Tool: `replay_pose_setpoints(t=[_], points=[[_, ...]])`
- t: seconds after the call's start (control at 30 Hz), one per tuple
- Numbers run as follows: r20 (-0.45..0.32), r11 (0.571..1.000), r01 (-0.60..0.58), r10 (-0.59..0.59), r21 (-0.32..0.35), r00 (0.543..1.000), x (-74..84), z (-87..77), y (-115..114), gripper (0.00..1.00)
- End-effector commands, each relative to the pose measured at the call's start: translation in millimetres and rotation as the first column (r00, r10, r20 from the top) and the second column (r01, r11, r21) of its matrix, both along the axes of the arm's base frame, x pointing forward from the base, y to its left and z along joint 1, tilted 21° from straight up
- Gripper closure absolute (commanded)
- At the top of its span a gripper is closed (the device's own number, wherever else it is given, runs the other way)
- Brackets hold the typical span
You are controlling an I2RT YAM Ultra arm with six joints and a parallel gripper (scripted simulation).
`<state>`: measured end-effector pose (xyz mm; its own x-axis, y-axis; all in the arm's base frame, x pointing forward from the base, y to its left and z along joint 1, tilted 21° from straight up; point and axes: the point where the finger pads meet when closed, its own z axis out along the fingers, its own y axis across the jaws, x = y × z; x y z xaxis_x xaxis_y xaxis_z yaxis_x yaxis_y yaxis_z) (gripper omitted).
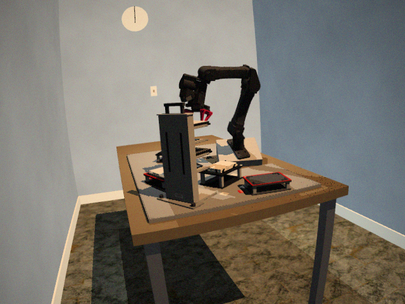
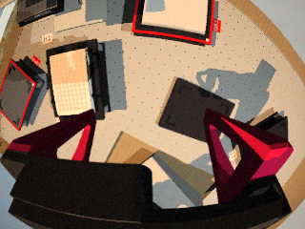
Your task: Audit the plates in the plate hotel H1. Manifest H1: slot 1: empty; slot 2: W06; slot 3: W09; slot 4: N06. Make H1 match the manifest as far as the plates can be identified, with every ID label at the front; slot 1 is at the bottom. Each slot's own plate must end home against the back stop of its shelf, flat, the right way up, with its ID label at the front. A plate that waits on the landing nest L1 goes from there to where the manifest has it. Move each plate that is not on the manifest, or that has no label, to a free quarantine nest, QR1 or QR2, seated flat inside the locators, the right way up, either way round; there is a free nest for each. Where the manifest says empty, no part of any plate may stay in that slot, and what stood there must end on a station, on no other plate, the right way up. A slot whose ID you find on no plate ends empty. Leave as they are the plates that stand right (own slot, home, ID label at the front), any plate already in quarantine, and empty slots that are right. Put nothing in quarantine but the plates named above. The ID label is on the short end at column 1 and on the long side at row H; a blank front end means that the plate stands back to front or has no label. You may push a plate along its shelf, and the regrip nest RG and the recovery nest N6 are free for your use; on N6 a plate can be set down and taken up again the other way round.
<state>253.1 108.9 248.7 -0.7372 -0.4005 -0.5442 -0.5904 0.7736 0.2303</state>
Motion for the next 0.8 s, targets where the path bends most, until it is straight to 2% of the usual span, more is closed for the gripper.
replay_pose_setpoints(t=[0.0,0.07,0.57,0.63,0.77], points=[[0.120,0.997,-0.031,0.022,0.071,0.993,11.6,8.5,-2.7,0.00],[0.120,0.997,-0.031,0.022,0.071,0.993,11.6,8.5,-2.7,0.00],[0.292,0.974,0.002,-0.070,0.228,0.954,14.1,6.6,-7.4,0.00],[0.292,0.974,0.002,-0.070,0.228,0.954,14.1,6.6,-7.4,0.00],[0.335,0.963,0.003,-0.096,0.269,0.937,14.0,6.5,-7.3,0.00]])
